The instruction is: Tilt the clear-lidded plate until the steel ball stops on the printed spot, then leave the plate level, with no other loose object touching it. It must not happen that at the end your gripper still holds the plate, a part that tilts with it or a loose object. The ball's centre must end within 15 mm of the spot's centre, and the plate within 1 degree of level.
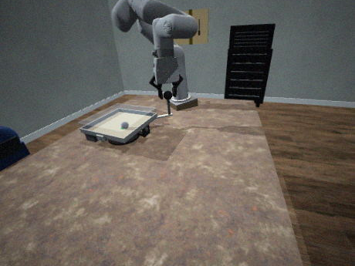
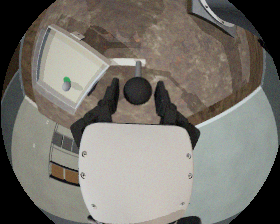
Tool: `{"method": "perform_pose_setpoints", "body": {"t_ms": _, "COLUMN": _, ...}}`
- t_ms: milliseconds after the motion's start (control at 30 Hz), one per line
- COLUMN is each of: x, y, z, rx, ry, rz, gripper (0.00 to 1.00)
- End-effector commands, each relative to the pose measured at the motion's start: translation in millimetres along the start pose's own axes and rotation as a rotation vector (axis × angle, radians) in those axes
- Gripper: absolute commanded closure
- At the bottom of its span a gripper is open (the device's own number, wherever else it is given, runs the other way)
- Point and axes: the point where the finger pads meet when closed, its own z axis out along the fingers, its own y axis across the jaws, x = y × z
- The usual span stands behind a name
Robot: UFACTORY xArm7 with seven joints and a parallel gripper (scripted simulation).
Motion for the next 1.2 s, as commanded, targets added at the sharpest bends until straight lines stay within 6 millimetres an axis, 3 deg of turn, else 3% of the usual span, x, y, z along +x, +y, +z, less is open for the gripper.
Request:
{"method": "perform_pose_setpoints", "body": {"t_ms": 0, "x": -1, "y": 0, "z": -5, "rx": 0.001, "ry": -0.002, "rz": 0.0, "gripper": 0.39}}
{"method": "perform_pose_setpoints", "body": {"t_ms": 500, "x": -1, "y": 0, "z": -31, "rx": 0.001, "ry": -0.002, "rz": 0.0, "gripper": 0.39}}
{"method": "perform_pose_setpoints", "body": {"t_ms": 1167, "x": -1, "y": 0, "z": -51, "rx": 0.001, "ry": -0.002, "rz": 0.0, "gripper": 0.39}}
